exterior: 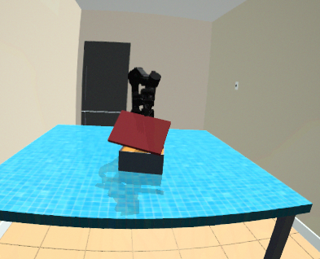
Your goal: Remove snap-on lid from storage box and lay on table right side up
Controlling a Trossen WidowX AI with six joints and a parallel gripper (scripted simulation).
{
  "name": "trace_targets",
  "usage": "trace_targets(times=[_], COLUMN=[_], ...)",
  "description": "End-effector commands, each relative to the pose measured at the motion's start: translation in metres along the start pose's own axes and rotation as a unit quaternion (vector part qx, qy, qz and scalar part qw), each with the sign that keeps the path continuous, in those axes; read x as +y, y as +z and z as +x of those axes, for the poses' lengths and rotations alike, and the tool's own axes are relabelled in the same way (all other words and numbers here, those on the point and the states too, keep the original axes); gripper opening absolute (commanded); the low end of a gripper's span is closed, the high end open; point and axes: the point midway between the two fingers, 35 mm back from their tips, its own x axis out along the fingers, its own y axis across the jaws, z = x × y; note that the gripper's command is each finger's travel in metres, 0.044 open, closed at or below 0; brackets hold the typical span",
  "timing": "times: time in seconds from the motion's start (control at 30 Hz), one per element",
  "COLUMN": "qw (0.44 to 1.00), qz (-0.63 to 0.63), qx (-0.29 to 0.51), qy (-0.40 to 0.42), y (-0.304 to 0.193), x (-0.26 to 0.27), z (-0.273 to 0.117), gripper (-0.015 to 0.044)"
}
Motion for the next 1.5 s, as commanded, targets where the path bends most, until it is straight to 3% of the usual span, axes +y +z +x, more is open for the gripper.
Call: trace_targets(times=[0.0,1.47], qw=[1.0,1.0], qz=[0.003,0.001], qx=[0.0,-0.003], qy=[0.01,0.01], y=[0.001,0.073], x=[0.01,0.002], z=[-0.007,-0.009], gripper=[0.0,0.0])
